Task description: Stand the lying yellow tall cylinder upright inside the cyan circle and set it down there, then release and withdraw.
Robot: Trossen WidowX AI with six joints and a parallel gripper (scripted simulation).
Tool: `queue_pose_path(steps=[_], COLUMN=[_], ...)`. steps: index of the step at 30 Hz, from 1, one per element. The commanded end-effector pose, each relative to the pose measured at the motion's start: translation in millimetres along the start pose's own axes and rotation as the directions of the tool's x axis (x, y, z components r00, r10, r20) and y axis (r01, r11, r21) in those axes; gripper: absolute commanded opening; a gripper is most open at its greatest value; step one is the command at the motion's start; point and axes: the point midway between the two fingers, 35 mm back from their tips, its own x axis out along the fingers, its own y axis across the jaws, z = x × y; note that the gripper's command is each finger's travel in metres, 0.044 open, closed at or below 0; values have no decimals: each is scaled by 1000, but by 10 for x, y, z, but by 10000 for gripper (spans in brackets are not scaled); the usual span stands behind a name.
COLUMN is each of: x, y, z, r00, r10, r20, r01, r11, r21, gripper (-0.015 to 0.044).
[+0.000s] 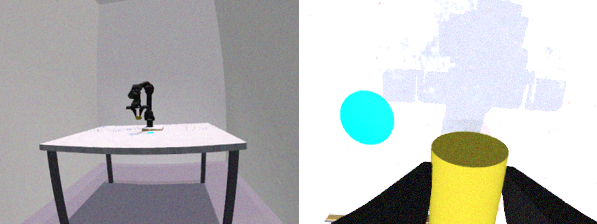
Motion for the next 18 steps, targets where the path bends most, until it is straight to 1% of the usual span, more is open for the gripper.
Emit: queue_pose_path(steps=[1,9,18], x=[-30,-51,-74], y=[109,312,532], z=[-22,-56,-114], r00=[1000,1000,1000], r10=[-3,-1,1], r20=[6,6,6], r01=[4,3,2], r11=[995,959,879], r21=[-102,-285,-477], gripper=[105,105,105])
